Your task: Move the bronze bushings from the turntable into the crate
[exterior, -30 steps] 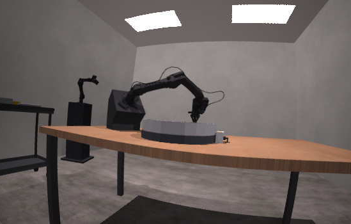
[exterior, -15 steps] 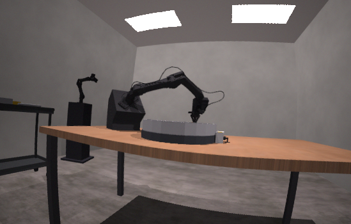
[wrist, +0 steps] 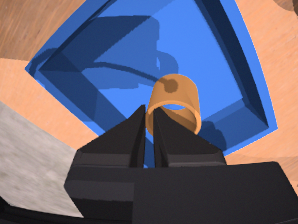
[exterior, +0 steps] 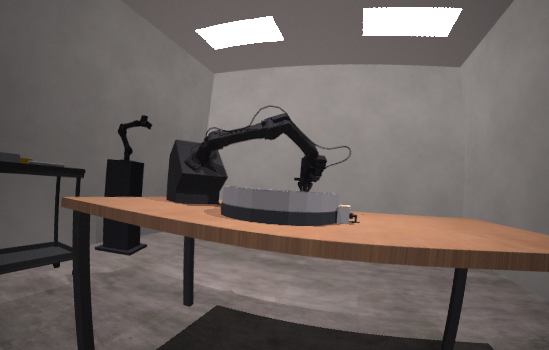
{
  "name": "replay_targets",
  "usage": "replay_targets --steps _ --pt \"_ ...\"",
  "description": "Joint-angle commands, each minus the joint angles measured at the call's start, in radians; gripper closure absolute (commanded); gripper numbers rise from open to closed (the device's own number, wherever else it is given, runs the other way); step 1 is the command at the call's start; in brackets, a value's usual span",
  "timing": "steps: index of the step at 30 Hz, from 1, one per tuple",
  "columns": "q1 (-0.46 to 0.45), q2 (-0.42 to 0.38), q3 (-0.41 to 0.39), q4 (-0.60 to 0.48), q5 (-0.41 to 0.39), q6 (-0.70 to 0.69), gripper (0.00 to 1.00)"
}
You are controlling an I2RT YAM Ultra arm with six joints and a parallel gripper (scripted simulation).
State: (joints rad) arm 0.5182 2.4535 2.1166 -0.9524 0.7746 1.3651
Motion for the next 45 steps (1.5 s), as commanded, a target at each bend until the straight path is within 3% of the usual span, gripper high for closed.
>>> replay_targets --steps 1,17,45 --pt "0.022 0.007 -0.022 0.039 -0.010 -0.022 1.00" --pt "-0.001 -0.001 -0.020 0.093 -0.009 -0.054 1.00" --pt "-0.002 0.002 -0.023 0.090 -0.010 -0.052 1.00"
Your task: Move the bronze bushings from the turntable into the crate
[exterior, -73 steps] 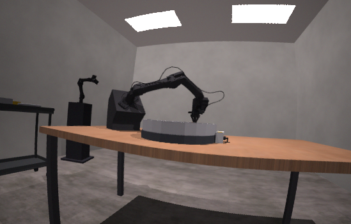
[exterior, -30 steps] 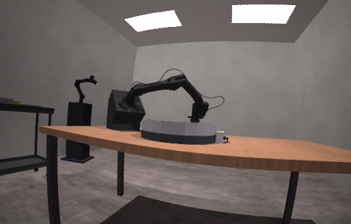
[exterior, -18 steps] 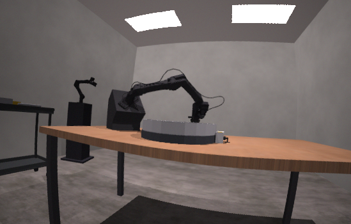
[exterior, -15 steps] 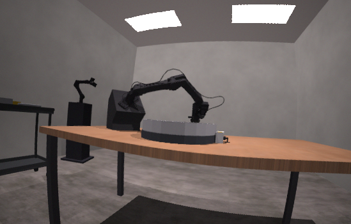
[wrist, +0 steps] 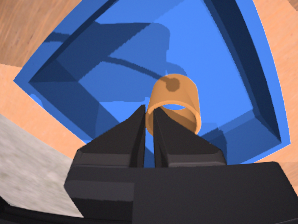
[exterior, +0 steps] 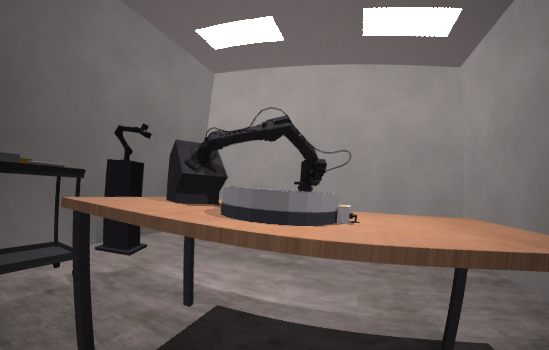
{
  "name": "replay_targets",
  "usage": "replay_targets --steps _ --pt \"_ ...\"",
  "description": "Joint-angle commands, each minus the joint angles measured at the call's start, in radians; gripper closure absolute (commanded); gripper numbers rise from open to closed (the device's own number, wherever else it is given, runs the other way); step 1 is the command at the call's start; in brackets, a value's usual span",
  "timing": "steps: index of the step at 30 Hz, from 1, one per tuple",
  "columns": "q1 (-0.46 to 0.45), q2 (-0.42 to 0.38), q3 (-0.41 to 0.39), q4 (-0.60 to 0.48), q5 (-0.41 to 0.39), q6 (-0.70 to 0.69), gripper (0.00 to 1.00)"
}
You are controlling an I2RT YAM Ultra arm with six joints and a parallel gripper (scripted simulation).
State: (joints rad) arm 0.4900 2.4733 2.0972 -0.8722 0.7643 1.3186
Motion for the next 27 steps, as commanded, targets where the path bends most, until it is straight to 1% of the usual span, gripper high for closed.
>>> replay_targets --steps 1,10,14,17,19,22,27 --pt "0.027 -0.018 -0.003 0.010 0.000 -0.005 1.00" --pt "0.027 -0.018 -0.003 0.010 0.000 -0.005 1.00" --pt "0.025 -0.029 -0.026 0.023 -0.002 -0.011 1.00" --pt "0.024 -0.032 -0.020 0.030 -0.002 -0.012 1.00" --pt "0.022 -0.032 -0.040 0.036 -0.001 -0.014 1.00" --pt "0.021 -0.035 -0.023 0.041 -0.001 -0.012 1.00" --pt "0.021 -0.035 -0.022 0.037 0.001 -0.012 1.00"
